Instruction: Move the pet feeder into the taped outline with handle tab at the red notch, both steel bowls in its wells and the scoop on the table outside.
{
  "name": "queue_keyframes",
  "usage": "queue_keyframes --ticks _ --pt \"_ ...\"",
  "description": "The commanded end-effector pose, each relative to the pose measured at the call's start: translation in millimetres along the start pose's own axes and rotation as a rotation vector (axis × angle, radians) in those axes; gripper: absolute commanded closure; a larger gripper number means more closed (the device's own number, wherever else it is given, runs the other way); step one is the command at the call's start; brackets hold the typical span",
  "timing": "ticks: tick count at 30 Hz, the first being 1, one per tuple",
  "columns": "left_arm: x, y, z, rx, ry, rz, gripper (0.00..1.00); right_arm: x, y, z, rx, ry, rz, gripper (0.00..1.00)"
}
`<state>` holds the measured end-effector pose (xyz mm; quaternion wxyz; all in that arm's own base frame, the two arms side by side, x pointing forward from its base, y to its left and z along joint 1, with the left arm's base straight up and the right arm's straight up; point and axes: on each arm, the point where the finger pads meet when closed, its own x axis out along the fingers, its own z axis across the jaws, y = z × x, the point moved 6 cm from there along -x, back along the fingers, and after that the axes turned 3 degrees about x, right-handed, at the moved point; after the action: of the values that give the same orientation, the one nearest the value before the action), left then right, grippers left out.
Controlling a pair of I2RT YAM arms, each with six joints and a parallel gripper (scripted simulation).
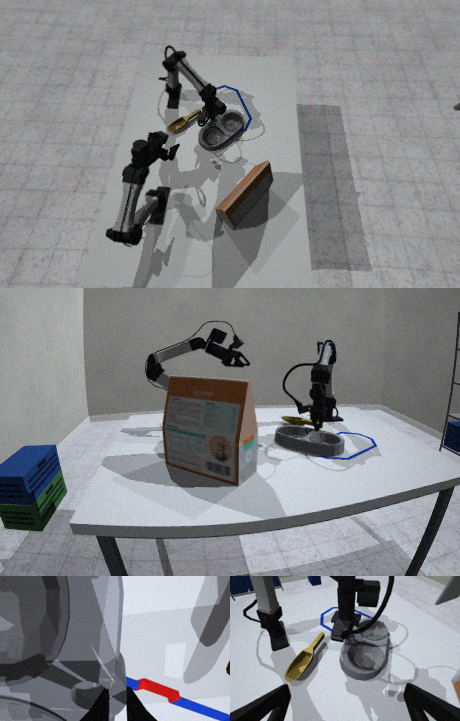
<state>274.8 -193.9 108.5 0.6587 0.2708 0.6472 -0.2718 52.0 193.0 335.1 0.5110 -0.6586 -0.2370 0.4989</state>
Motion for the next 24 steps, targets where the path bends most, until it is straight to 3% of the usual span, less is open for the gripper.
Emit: queue_keyframes --ticks 1,8,24 --pt "5.9 -1.4 -4.5 -0.092 0.002 -0.001 0.92 0.8 -1.2 0.6 -0.001 -0.003 -0.004 0.0" --pt "0.3 5.0 -17.1 -0.271 -0.014 0.012 0.92 0.8 -1.2 0.6 -0.001 -0.003 -0.004 0.0" --pt "3.1 3.9 -20.2 -0.265 0.009 0.004 0.92 0.8 -1.2 0.6 -0.001 -0.003 -0.004 0.0"
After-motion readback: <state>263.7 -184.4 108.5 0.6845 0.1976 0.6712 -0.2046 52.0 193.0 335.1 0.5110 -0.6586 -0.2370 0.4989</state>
